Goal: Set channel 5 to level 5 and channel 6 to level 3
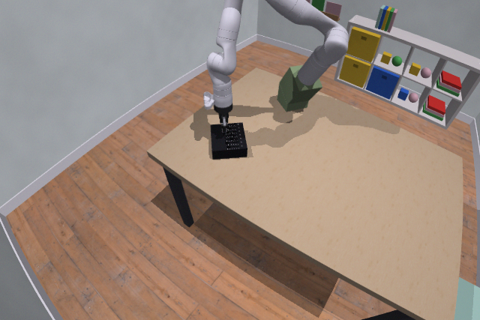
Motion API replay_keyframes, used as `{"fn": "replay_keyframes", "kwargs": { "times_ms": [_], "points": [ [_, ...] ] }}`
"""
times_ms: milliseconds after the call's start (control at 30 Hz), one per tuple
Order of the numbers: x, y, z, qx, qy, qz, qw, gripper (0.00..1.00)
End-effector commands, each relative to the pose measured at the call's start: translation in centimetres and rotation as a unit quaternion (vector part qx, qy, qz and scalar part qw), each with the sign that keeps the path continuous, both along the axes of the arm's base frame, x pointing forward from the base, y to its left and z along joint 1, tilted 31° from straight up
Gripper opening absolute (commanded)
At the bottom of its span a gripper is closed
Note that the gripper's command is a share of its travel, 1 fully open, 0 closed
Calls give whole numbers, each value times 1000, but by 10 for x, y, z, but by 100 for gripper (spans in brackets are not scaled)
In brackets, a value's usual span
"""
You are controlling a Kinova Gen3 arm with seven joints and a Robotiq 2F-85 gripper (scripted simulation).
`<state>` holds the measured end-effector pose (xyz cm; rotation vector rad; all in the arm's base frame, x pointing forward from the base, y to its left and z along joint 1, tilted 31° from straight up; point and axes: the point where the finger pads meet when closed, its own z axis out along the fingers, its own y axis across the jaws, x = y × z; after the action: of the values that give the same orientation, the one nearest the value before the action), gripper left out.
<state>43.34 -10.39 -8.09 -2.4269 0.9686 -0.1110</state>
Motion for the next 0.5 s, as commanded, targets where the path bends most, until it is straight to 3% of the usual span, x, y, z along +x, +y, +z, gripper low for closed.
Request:
{"fn": "replay_keyframes", "kwargs": {
  "times_ms": [0, 467],
  "points": [
    [0, 1, 2, -1, -2, -1, 1000, 0],
    [-5, 6, 2, -1, -2, -1, 1000, 0]
  ]
}}
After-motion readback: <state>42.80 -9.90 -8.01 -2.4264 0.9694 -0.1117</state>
